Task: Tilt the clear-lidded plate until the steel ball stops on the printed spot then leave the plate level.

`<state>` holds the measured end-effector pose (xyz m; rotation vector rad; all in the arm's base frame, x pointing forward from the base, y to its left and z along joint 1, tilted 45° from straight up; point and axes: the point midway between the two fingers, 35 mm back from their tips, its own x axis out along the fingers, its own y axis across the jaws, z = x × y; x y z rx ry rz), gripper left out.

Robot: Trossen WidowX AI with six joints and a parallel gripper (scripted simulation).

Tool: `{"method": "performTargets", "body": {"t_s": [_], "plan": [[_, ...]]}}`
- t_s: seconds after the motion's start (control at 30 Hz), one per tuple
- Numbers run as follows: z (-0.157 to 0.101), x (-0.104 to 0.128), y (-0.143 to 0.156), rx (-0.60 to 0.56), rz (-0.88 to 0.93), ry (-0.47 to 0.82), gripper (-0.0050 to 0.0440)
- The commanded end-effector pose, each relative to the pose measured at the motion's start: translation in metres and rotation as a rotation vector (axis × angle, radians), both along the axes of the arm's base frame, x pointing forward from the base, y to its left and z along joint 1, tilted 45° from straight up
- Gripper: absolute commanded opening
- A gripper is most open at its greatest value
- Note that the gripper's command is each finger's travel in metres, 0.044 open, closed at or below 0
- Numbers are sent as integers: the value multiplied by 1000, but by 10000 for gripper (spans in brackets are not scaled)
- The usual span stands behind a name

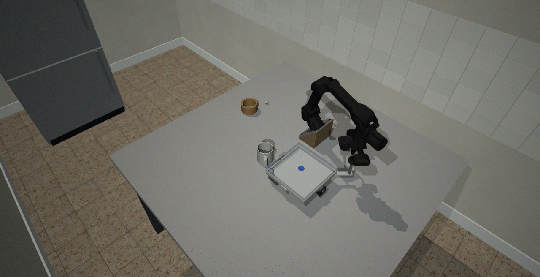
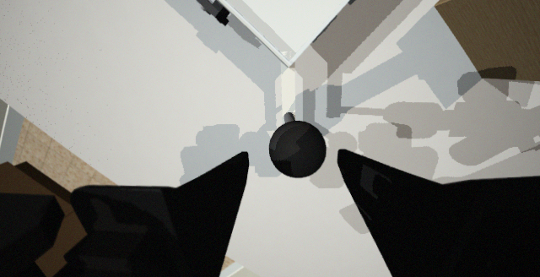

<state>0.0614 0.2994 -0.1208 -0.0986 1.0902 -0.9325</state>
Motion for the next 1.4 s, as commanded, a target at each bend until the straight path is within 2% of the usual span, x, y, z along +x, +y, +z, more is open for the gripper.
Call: {"method": "performTargets", "body": {"t_s": [0.0,0.77,1.03,1.07,1.37], "plan": [[-5,2,-8,-10,4,1,300],[-26,6,-31,-10,4,1,300],[-26,6,-31,-10,4,1,300],[-26,6,-31,-10,4,1,150],[-26,6,-31,-10,4,1,150]]}}
